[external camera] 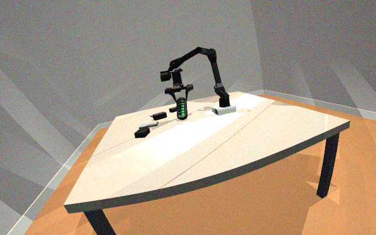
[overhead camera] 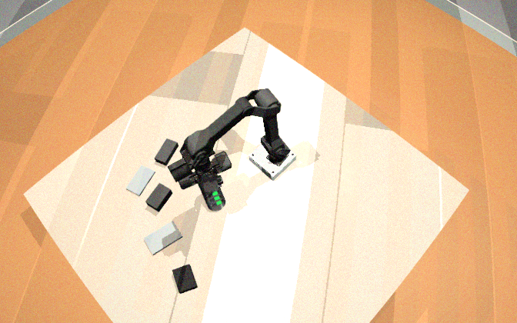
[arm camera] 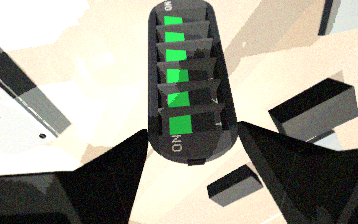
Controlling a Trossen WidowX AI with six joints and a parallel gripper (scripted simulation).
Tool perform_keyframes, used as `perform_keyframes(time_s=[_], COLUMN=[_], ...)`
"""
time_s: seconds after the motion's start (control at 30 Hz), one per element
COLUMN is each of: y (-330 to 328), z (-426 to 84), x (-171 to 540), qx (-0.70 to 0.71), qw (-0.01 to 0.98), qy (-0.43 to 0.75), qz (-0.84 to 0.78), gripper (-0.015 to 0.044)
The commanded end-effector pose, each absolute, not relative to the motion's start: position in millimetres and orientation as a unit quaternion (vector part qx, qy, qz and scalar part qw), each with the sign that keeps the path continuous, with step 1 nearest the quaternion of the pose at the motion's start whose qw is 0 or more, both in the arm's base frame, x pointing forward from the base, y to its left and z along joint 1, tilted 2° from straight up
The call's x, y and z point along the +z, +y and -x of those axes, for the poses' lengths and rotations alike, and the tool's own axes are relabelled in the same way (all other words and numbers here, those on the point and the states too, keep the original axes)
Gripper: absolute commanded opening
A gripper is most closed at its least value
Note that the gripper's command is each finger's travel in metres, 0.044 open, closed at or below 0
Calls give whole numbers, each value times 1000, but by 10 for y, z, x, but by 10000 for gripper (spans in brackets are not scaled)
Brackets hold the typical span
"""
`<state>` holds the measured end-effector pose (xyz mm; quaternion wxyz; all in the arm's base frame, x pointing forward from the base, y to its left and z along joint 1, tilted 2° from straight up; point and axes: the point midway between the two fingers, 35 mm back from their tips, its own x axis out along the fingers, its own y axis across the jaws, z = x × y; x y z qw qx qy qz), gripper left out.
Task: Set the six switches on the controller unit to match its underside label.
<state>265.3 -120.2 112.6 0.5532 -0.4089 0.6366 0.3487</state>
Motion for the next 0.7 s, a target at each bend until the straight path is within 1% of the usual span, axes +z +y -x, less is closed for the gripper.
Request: perform_keyframes(time_s=[0.0,0.67], y=[-1144,-995], z=[-2687,-2755], x=[1148,1198], qx=[349,340], qw=[553,541], qy=[636,646], qz=[410,417], gripper=[336,336])
